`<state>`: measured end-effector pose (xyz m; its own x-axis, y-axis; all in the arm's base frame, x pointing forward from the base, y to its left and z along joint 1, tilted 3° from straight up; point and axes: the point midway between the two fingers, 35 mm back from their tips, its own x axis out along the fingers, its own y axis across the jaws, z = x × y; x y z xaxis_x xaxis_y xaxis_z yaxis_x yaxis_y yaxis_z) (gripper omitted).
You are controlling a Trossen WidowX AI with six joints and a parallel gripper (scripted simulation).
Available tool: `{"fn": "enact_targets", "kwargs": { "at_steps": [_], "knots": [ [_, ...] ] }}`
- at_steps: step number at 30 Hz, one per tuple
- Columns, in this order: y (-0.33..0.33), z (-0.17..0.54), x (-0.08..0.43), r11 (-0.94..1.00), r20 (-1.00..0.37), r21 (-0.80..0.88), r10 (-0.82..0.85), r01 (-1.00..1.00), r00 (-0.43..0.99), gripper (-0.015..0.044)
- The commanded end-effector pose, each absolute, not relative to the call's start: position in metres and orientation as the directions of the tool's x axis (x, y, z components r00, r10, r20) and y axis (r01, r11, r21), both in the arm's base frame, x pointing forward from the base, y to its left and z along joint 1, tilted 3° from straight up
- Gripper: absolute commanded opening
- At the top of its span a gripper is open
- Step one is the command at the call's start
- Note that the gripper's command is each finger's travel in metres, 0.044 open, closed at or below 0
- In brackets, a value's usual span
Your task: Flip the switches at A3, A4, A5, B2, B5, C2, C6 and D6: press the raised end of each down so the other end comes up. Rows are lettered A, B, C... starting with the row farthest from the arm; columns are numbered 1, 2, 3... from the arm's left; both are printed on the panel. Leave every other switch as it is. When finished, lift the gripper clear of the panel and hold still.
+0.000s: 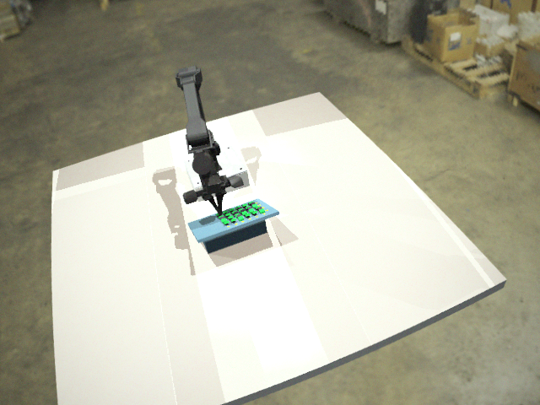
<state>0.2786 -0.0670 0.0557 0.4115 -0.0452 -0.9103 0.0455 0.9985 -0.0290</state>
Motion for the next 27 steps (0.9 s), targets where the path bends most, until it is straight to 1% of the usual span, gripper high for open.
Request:
{"fn": "enact_targets", "kwargs": {
  "at_steps": [1, 27],
  "knots": [
    [-0.0667, 0.0527, 0.2772, 0.998, -0.914, -0.028, -0.045, 0.047, 0.404, 0.0000],
    [-0.0669, 0.0495, 0.2787, 0.998, -0.914, -0.028, -0.045, 0.047, 0.404, 0.0000]
  ]
}}
